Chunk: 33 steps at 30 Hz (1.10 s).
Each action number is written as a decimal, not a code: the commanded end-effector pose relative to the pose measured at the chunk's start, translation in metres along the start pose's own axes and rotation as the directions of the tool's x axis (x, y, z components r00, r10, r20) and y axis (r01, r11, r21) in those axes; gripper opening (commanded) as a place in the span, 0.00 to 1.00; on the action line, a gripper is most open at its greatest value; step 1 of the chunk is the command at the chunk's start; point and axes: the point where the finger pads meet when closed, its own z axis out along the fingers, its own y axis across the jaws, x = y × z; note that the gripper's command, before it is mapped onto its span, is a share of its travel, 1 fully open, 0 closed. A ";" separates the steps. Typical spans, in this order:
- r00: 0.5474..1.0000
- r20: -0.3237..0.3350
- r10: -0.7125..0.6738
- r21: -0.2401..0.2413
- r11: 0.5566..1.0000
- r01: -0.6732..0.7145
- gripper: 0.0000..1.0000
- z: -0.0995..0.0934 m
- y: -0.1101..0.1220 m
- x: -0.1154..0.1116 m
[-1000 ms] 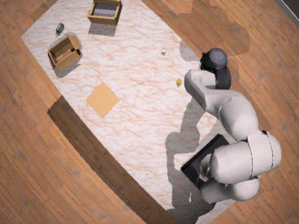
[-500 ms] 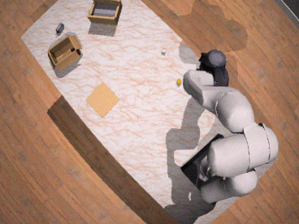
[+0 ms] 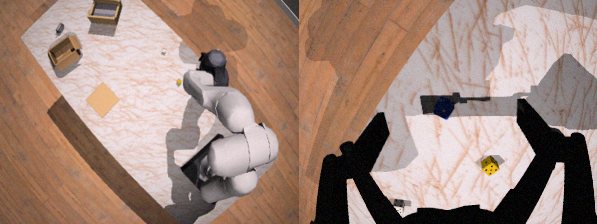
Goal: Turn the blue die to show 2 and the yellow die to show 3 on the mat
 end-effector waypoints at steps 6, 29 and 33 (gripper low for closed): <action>1.000 0.001 -0.004 0.004 1.000 0.004 1.00 0.000 -0.002 0.000; 1.000 0.001 -0.004 0.004 1.000 0.004 1.00 0.000 -0.006 -0.008; 1.000 0.001 -0.004 0.004 1.000 0.004 1.00 0.000 -0.010 -0.015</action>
